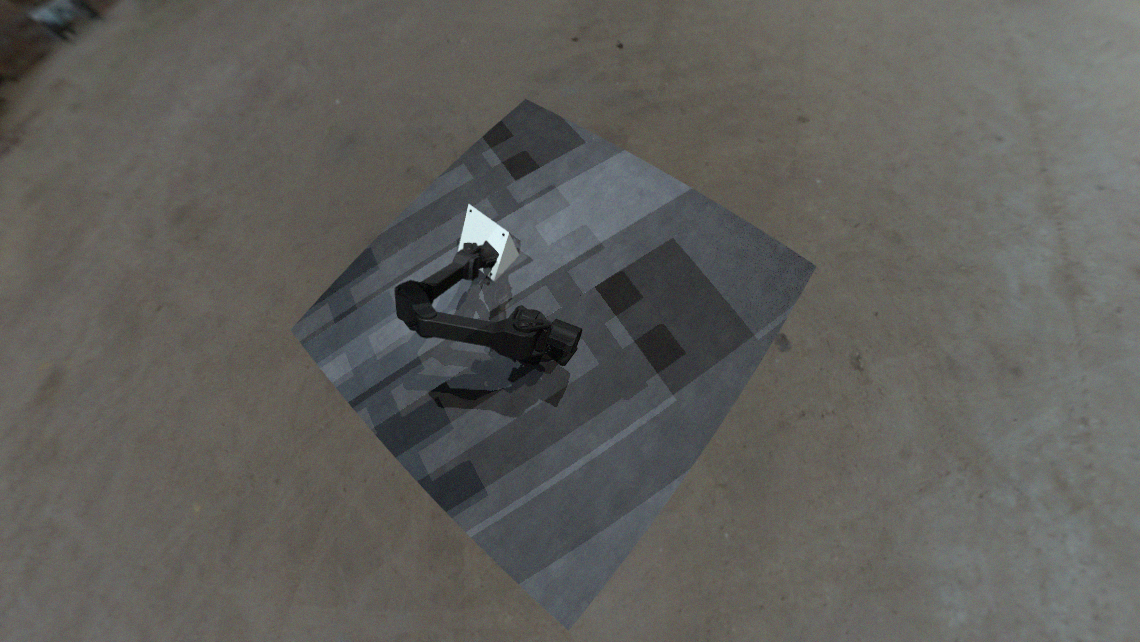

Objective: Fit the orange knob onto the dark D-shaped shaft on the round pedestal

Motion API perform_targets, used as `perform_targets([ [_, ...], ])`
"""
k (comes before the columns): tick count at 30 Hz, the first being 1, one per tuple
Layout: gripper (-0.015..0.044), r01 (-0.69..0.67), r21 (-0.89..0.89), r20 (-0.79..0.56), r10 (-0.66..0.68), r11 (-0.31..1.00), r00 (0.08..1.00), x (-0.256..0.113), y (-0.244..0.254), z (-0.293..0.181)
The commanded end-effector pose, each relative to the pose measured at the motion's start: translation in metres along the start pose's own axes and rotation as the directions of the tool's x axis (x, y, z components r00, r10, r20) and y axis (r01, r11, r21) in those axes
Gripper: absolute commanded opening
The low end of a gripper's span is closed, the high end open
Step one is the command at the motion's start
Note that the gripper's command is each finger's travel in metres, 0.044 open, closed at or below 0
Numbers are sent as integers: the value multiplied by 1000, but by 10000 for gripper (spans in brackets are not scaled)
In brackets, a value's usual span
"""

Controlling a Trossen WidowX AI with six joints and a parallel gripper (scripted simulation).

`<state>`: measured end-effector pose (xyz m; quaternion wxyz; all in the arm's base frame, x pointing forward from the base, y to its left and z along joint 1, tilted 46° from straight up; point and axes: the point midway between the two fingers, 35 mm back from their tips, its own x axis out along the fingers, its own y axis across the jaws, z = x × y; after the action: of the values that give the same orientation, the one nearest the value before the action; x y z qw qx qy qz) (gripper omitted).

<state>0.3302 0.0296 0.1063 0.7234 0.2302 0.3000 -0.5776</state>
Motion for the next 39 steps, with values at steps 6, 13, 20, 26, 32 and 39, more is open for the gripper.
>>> perform_targets([
  [6,0,-3,8,0,3,1000,1000,3,0,-1],
  [13,0,-3,-9,0,3,1000,1000,3,0,-1],
  [20,0,-3,-40,0,3,999,1000,3,0,-1],
  [26,0,-3,9,0,3,1000,1000,4,0,-1],
  [32,0,-3,40,0,3,999,1000,4,0,-1],
  [39,0,-3,16,0,3,1000,1000,4,0,-2],
])
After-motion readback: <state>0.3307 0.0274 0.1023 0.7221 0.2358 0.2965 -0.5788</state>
